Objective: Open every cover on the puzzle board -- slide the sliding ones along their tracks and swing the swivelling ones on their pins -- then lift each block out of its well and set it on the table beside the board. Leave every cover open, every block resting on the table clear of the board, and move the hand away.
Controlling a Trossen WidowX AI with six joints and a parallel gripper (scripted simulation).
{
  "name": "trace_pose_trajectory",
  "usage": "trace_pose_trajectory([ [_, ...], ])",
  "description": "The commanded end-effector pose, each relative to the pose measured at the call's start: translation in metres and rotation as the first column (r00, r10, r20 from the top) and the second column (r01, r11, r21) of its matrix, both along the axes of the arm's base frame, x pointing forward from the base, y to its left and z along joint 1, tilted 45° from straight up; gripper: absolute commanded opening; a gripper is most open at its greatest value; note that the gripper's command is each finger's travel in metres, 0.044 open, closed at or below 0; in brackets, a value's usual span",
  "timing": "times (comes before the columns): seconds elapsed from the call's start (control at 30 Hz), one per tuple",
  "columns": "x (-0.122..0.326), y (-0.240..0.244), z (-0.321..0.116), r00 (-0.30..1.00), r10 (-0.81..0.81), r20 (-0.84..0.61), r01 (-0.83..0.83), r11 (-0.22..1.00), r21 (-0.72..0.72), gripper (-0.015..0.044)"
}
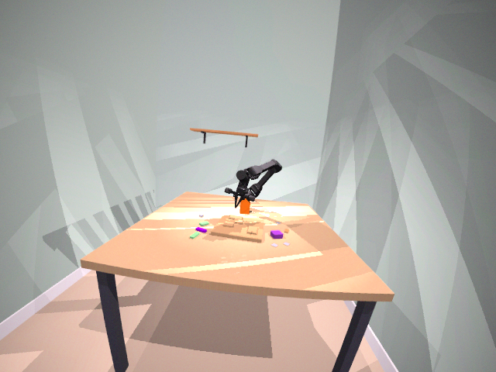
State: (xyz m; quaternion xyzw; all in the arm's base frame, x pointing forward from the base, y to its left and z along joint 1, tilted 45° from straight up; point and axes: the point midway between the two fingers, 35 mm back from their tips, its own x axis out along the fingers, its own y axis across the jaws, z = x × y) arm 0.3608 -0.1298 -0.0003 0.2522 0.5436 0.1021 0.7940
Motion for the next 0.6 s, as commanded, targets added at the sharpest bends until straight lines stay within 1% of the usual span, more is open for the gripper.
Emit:
trace_pose_trajectory([
  [0.0, -0.012, 0.004, -0.018, 0.997, 0.026, -0.067, -0.023, 0.998, 0.053, 0.0],
  [0.43, -0.055, 0.022, -0.062, 0.957, 0.132, -0.259, -0.066, 0.966, 0.251, 0.0],
  [0.57, -0.064, 0.026, -0.069, 0.945, 0.156, -0.289, -0.067, 0.954, 0.293, 0.0],
])
